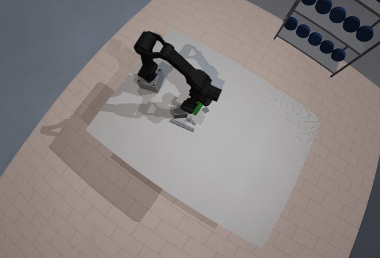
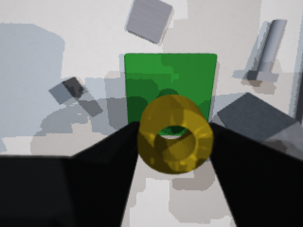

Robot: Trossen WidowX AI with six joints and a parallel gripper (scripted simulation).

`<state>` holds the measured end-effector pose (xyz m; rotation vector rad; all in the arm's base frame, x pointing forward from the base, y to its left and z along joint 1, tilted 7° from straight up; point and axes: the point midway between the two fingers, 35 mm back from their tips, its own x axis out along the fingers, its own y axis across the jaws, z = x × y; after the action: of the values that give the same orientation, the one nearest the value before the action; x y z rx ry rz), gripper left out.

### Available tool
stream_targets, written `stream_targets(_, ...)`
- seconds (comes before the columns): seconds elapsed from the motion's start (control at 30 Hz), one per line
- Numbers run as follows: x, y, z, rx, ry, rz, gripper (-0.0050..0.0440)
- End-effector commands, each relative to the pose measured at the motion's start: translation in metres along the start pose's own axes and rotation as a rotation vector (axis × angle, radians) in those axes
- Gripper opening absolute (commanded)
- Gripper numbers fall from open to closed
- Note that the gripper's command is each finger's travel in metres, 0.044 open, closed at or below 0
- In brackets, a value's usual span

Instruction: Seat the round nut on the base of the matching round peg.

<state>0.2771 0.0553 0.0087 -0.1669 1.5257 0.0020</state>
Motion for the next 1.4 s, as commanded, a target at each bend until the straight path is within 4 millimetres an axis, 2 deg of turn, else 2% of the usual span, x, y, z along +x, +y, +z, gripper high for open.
stream_targets(0.0, -0.0033, -0.0008, 0.0029, -0.001, -0.016, -0.003, -0.005)
stream_targets(1.37, 0.0018, -0.0019, 0.0021, -0.001, -0.016, -0.003, -0.005)
